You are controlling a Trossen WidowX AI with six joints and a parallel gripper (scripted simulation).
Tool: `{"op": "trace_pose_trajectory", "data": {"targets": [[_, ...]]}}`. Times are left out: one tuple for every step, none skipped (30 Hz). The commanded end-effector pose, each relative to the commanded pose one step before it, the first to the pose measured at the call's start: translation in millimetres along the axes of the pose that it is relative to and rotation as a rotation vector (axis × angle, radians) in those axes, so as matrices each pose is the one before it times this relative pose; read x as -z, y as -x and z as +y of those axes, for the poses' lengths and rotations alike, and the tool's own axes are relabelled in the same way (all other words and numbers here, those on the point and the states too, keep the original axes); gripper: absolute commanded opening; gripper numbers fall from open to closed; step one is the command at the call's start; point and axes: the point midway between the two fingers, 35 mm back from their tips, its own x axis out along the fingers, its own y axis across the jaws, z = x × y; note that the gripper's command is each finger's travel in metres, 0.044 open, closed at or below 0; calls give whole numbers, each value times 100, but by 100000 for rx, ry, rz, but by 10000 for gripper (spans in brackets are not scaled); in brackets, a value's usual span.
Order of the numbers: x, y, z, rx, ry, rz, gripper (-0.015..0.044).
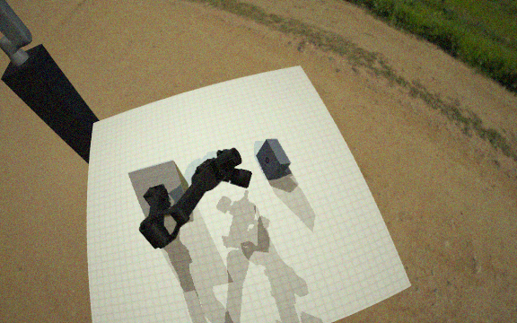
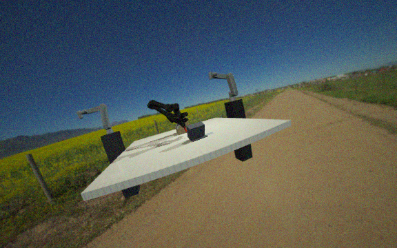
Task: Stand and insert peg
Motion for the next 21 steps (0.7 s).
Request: {"op": "trace_pose_trajectory", "data": {"targets": [[-174,-211,423,159,2362,-1010,0],[-76,-36,16,311,385,-328,0],[-75,-35,16,313,385,-327,0],[-75,-34,15,315,385,-325,0],[-74,-34,15,317,385,-323,0],[-74,-33,15,319,385,-321,0],[-73,-33,14,321,386,-320,0],[-72,-32,14,323,386,-318,0],[-72,-31,14,325,386,-316,0],[-71,-31,13,327,386,-314,0],[-70,-30,13,329,387,-312,0],[-70,-30,13,331,387,-310,0],[-69,-29,12,333,387,-309,0],[-68,-28,12,335,387,-307,0],[-68,-28,12,337,387,-305,0],[-67,-27,11,338,388,-303,0],[-67,-26,11,340,388,-301,0],[-66,-26,11,342,388,-299,0],[-65,-25,10,344,388,-297,0],[-65,-25,10,346,388,-295,0],[-64,-24,10,348,389,-293,0]]}}
